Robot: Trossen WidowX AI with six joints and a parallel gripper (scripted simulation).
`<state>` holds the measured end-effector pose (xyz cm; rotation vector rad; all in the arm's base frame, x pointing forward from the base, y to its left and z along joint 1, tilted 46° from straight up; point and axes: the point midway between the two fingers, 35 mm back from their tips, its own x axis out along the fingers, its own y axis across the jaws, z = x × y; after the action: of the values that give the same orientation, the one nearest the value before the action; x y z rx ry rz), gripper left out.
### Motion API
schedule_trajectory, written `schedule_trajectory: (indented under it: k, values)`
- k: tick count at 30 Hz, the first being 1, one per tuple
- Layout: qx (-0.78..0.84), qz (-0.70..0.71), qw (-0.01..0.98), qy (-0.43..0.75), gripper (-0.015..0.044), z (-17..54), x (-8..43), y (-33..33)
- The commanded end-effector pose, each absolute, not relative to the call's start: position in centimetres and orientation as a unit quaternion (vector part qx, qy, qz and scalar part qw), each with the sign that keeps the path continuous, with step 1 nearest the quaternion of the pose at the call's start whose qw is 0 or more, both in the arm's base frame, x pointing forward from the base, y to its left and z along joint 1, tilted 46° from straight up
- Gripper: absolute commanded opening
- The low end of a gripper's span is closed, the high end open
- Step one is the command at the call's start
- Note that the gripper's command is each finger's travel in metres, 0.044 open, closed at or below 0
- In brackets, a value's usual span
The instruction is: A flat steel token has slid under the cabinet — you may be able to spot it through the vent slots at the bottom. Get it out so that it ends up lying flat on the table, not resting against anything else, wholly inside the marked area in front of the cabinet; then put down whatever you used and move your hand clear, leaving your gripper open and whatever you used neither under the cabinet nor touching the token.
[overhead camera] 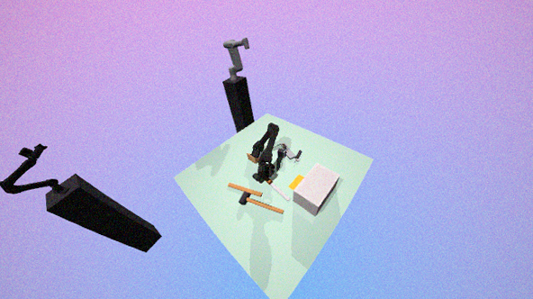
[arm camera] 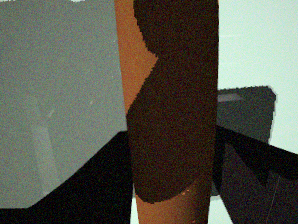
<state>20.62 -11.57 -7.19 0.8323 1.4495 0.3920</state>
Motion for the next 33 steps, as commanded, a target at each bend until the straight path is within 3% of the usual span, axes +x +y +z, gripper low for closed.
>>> schedule_trajectory:
  k: [1, 13, 20, 23, 26, 33]
  values:
    - [0.357, 0.183, 0.660, 0.636, 0.0000, -7.20, 20.62, -11.57]
    - [0.329, 0.210, 0.674, 0.627, 0.0000, -7.18, 20.62, -11.55]
    - [0.334, 0.204, 0.671, 0.629, 0.0184, -7.19, 20.62, -11.55]
    - [0.334, 0.204, 0.671, 0.629, 0.0200, -7.19, 20.62, -11.55]
    - [0.334, 0.204, 0.671, 0.629, 0.0270, -7.19, 20.62, -11.55]
    - [0.332, 0.207, 0.672, 0.628, 0.0270, -7.32, 20.63, -11.41]
